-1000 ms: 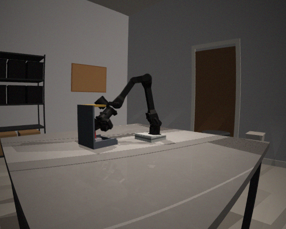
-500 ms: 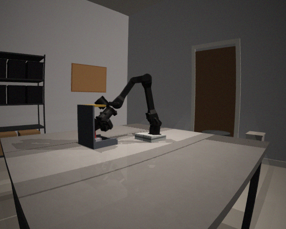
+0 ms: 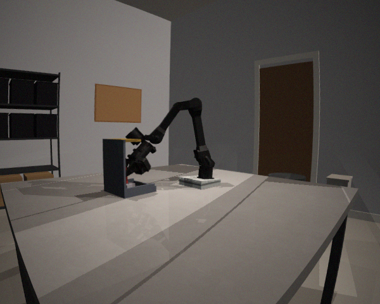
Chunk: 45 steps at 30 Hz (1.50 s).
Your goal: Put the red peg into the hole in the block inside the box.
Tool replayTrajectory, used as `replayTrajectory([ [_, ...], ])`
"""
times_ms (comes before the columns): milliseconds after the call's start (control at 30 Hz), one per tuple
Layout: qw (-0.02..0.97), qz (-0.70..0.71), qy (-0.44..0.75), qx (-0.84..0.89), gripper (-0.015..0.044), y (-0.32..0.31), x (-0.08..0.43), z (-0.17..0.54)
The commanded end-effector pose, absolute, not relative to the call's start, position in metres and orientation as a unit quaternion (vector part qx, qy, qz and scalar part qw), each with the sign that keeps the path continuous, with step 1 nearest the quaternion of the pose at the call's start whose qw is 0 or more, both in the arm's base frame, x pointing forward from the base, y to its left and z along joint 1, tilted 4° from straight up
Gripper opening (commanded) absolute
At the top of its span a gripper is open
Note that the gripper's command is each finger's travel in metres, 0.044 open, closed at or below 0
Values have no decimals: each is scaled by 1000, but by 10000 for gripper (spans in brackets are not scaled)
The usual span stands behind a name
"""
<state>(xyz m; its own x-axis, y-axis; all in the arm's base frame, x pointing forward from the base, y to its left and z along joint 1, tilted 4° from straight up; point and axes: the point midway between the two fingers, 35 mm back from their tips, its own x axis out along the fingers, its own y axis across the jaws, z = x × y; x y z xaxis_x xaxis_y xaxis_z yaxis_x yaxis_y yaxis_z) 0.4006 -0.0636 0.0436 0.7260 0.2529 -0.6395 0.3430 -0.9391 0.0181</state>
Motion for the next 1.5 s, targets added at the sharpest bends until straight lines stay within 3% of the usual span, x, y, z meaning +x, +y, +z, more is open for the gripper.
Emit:
replayTrajectory([
  [0,70,-331,161,927,220,-65,399,51],
  [1033,66,-343,159,923,220,-70,379,91],
  [1267,63,-345,157,923,36,-70,380,88],
  [1467,63,-345,157,923,0,-70,380,88],
])
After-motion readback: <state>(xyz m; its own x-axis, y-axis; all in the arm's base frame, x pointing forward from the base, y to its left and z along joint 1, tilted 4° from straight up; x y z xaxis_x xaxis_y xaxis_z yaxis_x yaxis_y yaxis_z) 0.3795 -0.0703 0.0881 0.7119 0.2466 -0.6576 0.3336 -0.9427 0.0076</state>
